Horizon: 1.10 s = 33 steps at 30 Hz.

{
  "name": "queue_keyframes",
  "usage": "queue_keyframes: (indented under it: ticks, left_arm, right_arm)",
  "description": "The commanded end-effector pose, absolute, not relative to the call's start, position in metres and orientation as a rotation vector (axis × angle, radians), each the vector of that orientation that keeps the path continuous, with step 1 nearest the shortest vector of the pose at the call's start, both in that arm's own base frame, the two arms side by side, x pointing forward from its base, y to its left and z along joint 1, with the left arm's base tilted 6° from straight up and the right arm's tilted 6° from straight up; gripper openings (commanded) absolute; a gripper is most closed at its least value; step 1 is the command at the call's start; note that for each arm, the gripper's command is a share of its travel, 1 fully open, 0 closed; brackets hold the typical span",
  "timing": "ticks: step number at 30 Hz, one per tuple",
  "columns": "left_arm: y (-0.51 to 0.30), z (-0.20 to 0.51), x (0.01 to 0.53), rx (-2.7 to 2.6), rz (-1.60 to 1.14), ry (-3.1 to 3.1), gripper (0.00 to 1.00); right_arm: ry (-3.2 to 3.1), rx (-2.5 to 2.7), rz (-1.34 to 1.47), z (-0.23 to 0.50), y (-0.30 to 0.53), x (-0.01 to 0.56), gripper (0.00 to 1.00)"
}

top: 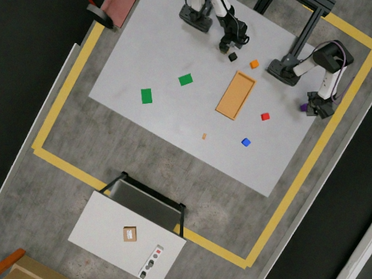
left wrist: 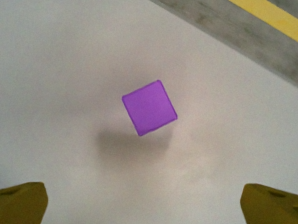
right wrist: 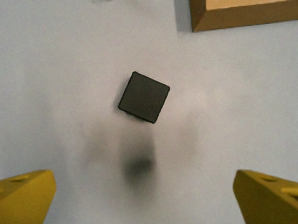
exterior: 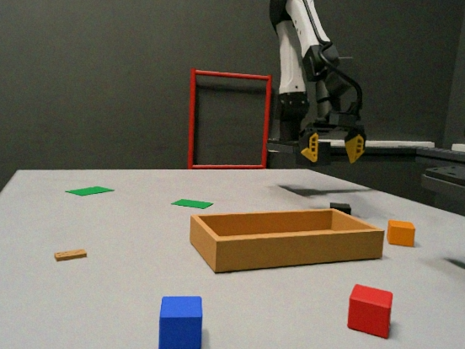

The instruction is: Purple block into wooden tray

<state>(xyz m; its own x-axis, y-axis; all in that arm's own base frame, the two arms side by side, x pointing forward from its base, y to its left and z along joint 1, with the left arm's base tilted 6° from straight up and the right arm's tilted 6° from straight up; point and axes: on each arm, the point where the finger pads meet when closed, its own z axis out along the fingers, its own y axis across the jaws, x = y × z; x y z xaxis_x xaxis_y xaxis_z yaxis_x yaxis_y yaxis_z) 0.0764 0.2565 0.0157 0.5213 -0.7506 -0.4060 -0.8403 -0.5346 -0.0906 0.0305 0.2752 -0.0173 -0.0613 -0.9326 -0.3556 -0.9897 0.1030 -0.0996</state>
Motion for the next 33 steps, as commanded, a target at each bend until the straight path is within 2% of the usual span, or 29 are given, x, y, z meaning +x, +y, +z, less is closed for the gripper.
queue_keyframes:
  ticks: [1, 2, 5, 11, 23, 33]
  left_arm:
    - [0.267, 0.023, 0.075, -2.512, 0.481, 1.265, 1.00]
    - [0.268, 0.023, 0.076, -2.503, 0.474, 1.271, 1.00]
    - [0.266, 0.019, 0.079, -2.485, 0.452, 1.347, 0.69]
    - [0.268, 0.015, 0.081, -2.432, 0.432, 1.504, 0.69]
    - [0.284, -0.021, 0.080, -1.996, 0.241, 2.255, 0.69]
    - [0.296, -0.048, 0.072, -1.605, 0.074, 2.574, 0.69]
  right_arm:
    - [2.013, -1.876, 0.313, -0.005, 0.296, 0.026, 1.00]
    - [2.013, -1.876, 0.313, -0.005, 0.296, 0.026, 1.00]
    - [1.996, -1.872, 0.331, -0.003, 0.302, 0.026, 1.00]
    - [1.946, -1.840, 0.395, 0.008, 0.326, 0.026, 1.00]
    - [1.647, -1.624, 0.720, 0.097, 0.475, 0.022, 1.00]
    - [1.485, -1.497, 0.859, 0.152, 0.543, 0.019, 1.00]
